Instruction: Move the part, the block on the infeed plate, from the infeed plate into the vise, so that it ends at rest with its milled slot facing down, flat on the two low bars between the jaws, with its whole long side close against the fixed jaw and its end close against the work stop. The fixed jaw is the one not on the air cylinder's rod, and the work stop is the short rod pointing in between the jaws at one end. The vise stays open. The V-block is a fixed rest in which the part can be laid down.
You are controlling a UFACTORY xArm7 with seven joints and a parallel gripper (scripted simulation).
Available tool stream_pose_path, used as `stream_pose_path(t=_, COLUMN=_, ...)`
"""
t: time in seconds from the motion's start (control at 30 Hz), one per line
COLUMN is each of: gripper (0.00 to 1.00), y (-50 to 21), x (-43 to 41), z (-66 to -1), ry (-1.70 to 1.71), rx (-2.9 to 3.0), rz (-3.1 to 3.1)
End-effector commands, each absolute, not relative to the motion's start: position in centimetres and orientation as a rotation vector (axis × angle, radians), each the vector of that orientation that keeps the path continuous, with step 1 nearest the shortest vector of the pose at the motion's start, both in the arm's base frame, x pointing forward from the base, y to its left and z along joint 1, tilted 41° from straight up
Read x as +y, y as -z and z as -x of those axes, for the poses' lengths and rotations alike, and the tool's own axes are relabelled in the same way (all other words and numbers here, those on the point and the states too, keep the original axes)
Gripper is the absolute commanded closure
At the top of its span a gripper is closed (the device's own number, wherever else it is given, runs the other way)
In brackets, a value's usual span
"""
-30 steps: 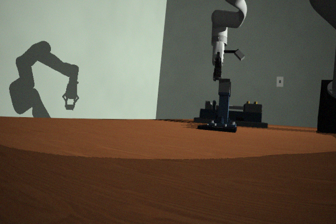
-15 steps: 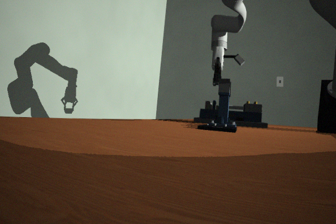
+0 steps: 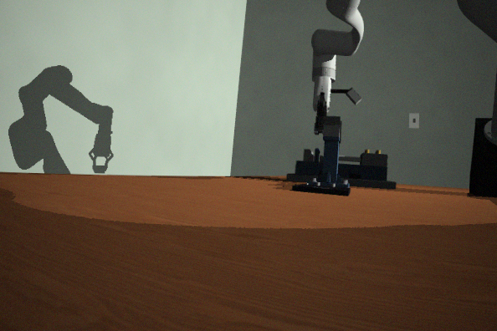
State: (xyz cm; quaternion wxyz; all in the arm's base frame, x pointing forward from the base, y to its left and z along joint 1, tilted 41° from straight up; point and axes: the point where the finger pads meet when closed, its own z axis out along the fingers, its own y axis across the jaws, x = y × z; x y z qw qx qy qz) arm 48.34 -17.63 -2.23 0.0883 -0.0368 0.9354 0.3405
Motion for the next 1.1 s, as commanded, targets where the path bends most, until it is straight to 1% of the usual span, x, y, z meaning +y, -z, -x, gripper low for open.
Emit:
stream_pose_path(t=0.0, gripper=1.00, y=2.7, x=-17.4, z=-48.5, ry=-1.006, rx=2.783, rz=0.107)
stream_pose_path(t=1.07, gripper=1.00, y=4.0, x=-16.3, z=-48.8, ry=-1.006, rx=2.783, rz=0.107)
